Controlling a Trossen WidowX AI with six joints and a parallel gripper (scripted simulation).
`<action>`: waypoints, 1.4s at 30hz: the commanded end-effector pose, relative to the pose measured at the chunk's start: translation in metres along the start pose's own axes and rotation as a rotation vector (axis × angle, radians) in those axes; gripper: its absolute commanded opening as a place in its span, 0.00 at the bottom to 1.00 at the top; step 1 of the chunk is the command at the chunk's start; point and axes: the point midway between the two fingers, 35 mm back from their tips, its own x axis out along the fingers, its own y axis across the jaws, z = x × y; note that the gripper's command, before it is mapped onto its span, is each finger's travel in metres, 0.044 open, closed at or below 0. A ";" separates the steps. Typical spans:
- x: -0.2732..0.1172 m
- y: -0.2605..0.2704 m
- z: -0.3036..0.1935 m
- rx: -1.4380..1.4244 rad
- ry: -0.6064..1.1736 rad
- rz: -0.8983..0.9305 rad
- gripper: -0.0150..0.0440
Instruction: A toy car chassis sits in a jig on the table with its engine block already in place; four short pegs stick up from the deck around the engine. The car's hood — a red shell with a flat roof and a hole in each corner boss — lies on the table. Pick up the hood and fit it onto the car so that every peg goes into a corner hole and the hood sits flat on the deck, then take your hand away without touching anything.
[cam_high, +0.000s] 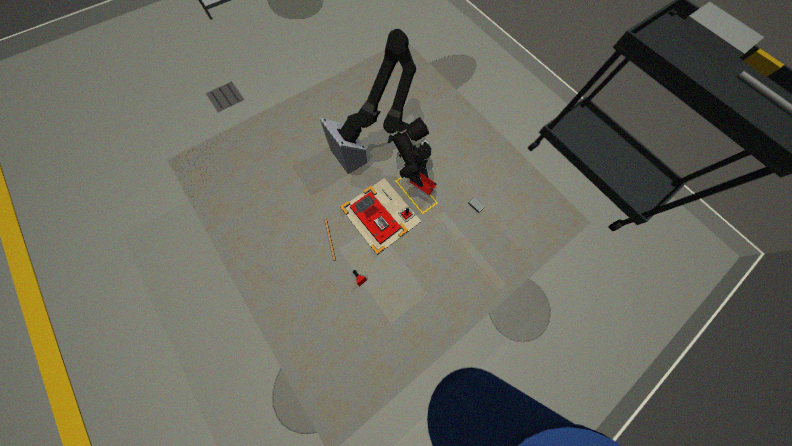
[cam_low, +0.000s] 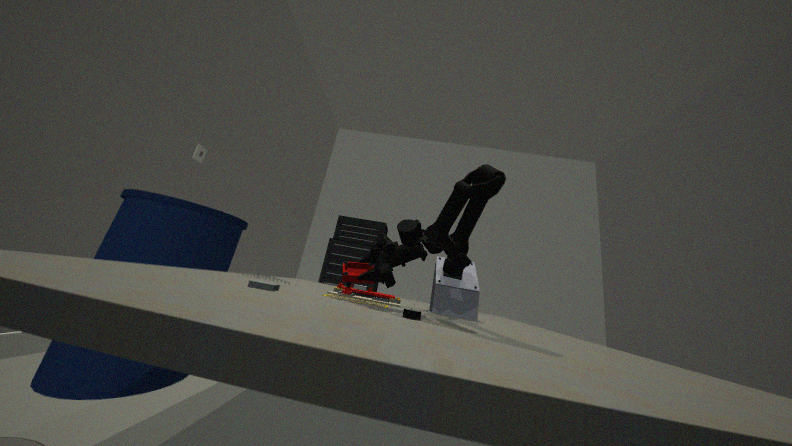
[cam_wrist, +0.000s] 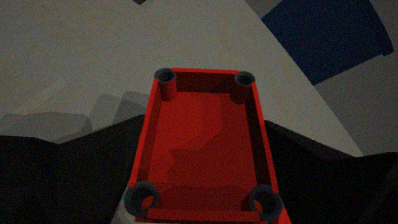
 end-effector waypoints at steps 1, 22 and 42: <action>0.000 0.000 0.001 -0.108 -0.003 -0.004 0.25; 0.000 0.000 0.001 -0.784 -0.002 -0.005 0.25; 0.000 0.000 0.000 -1.338 -0.001 -0.005 0.25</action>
